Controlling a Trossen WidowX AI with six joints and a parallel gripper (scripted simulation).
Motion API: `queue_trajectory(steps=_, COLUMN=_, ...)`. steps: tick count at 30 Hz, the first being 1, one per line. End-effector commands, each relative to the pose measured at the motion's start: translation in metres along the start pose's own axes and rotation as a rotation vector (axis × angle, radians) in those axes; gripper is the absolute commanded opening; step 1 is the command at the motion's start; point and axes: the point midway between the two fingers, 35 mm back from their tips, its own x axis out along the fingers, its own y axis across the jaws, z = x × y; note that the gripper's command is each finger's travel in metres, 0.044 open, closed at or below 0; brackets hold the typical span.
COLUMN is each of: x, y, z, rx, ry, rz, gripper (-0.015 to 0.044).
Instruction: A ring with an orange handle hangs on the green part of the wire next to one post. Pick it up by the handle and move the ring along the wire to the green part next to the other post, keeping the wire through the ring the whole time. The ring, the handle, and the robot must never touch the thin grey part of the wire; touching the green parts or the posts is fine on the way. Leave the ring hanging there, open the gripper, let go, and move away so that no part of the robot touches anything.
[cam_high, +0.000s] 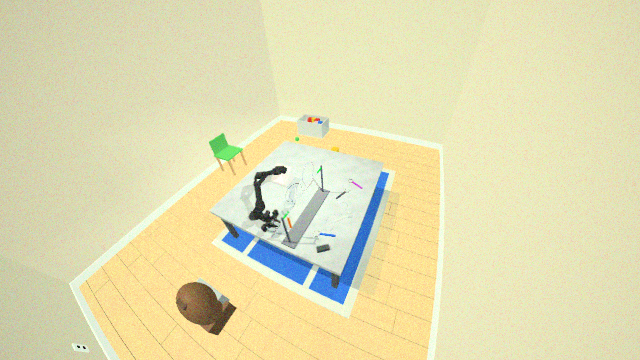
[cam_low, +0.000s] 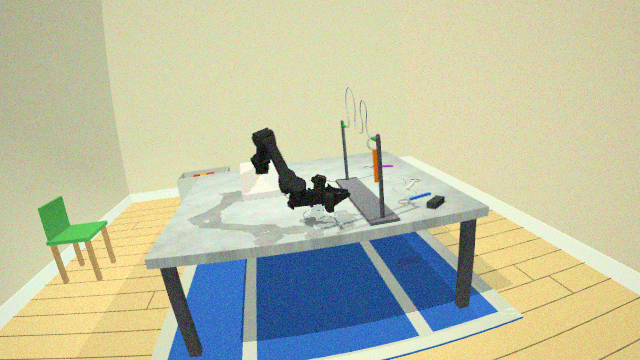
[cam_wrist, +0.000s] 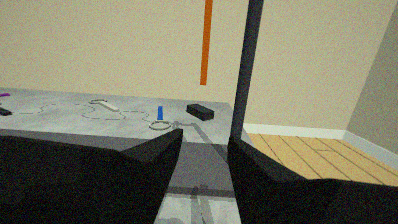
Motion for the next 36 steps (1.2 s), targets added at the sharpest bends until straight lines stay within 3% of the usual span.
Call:
queue_trajectory(steps=1, x=0.008, y=0.008, z=-0.007, rx=-0.055, ry=-0.010, rz=0.017, gripper=0.0160)
queue_trajectory(steps=5, x=0.009, y=0.008, z=-0.006, rx=-0.055, ry=-0.010, rz=0.017, gripper=0.0160)
queue_trajectory(steps=12, x=0.055, y=0.010, z=0.043, rx=-0.053, ry=-0.014, rz=0.013, gripper=0.0160)
queue_trajectory(steps=36, x=0.084, y=0.005, z=0.044, rx=-0.053, ry=-0.016, rz=0.011, gripper=0.0160)
